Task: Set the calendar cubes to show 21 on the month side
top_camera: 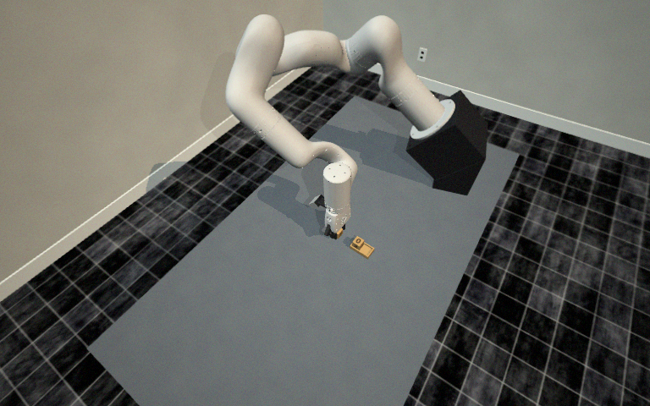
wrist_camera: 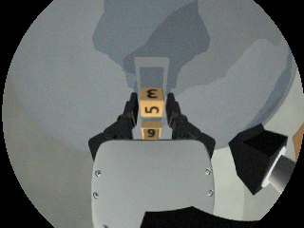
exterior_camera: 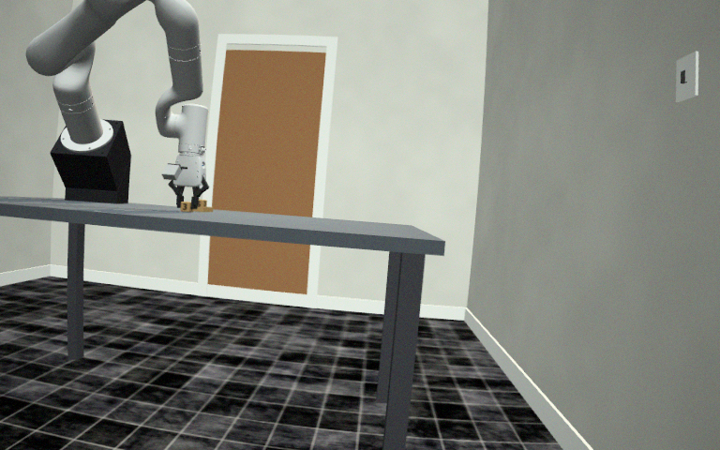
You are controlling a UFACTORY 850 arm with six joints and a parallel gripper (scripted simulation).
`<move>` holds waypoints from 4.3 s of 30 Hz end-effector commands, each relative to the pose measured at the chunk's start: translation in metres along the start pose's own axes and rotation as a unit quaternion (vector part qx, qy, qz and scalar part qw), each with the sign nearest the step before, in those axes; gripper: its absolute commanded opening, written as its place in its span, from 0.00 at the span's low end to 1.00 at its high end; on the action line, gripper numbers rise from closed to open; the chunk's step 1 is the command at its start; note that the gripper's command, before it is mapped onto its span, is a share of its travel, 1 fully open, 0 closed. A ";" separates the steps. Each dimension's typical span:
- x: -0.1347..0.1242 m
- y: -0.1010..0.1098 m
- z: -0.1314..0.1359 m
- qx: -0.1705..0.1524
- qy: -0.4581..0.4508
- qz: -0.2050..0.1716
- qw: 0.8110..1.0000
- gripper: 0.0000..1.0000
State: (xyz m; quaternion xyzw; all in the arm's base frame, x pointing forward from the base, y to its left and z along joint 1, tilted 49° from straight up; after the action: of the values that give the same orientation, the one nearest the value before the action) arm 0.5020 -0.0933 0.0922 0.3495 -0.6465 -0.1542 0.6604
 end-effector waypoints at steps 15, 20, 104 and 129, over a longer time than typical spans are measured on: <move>0.000 0.000 0.000 0.000 0.000 0.000 1.000 0.49; 0.000 0.000 0.000 0.000 0.000 0.000 1.000 0.29; -0.125 0.111 -0.026 0.001 0.000 0.000 1.000 0.29; -0.125 0.083 -0.026 0.000 0.000 0.000 1.000 0.29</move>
State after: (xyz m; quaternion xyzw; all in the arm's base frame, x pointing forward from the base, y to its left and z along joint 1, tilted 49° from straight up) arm 0.4901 0.0573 0.0586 0.3490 -0.6465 -0.1545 0.6606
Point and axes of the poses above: the point where the finger pads meet when closed, its own y axis back along the fingers, its own z axis across the jaws, x = y × z, the point moved 9 cm from there along y, back along the fingers, and after that the axes turned 12 degrees about y, right-handed, at the moved point
